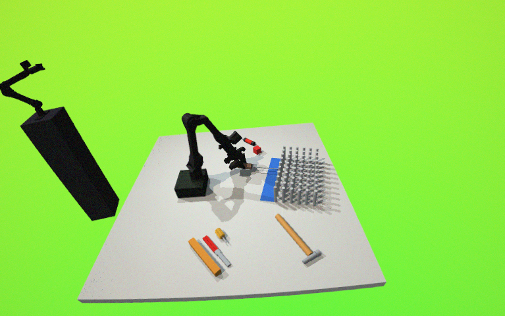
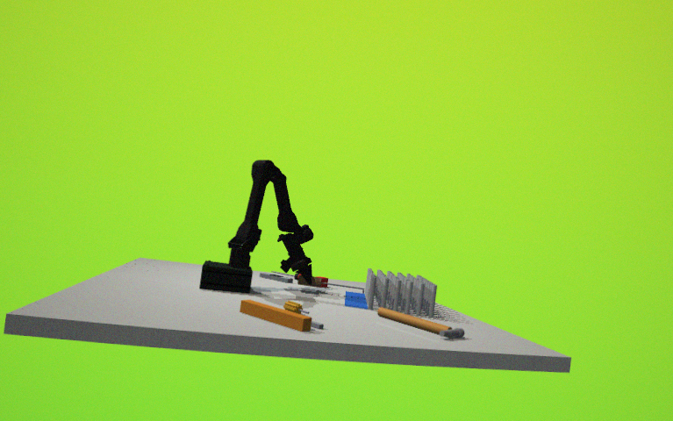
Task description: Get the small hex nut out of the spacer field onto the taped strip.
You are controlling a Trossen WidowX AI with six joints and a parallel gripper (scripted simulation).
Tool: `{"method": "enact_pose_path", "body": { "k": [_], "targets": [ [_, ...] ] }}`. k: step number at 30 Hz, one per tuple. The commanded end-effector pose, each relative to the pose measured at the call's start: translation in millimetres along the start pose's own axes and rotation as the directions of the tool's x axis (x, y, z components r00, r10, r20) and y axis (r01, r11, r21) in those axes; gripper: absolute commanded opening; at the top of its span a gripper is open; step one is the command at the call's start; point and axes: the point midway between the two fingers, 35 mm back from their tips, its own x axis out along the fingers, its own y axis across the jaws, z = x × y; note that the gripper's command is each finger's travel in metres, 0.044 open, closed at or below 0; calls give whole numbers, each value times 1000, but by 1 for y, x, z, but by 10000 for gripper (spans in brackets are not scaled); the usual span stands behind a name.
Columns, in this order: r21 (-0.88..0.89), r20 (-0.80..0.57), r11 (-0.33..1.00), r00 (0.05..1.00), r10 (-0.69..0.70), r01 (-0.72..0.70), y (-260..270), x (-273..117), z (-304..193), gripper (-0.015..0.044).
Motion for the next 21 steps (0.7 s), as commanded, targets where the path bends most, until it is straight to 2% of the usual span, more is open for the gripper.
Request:
{"method": "enact_pose_path", "body": {
  "k": [1, 21],
  "targets": [
    [-2, -4, 1000, 1000, -5, 5, -1, 2, -4, 0],
    [-4, -5, 1000, 1000, -6, 6, -2, 11, -18, 0]
  ]
}}
